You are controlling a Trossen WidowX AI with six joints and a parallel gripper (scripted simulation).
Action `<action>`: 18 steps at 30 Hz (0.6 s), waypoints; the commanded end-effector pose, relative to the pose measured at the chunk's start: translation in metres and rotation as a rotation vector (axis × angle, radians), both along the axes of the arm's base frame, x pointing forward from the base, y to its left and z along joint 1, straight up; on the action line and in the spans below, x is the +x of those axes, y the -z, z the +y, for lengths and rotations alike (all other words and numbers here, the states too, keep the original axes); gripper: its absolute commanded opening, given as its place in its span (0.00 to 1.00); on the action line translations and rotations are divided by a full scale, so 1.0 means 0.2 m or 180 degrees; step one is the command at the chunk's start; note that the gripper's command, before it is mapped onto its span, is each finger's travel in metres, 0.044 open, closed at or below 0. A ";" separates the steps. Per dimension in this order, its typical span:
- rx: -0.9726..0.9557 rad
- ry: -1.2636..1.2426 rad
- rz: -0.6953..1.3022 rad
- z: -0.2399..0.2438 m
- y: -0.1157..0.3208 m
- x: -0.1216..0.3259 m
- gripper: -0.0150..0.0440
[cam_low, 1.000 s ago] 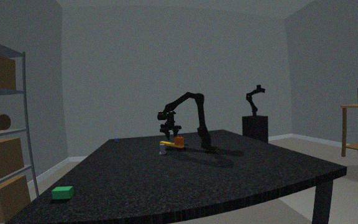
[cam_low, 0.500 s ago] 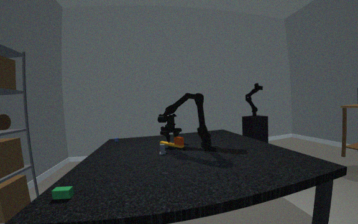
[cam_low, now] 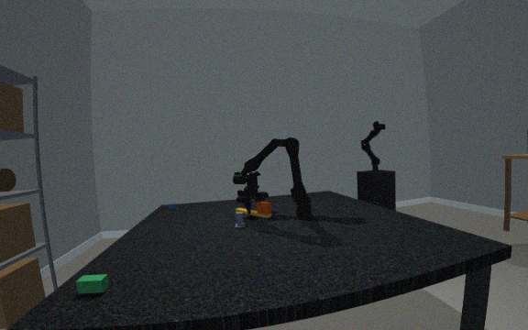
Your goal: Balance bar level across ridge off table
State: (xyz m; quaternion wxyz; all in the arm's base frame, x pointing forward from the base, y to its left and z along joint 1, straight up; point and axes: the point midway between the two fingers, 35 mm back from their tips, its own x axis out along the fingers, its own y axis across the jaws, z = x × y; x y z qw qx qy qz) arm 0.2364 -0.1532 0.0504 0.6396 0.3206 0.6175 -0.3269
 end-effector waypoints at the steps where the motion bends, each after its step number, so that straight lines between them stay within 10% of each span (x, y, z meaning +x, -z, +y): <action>1: 0.0025 -0.0025 0.0006 0.01 0.02 0.00 0.79; 13: 0.0025 -0.0025 0.0006 0.01 0.02 0.00 0.79; 18: 0.0010 0.0000 0.0015 0.00 0.01 -0.01 0.57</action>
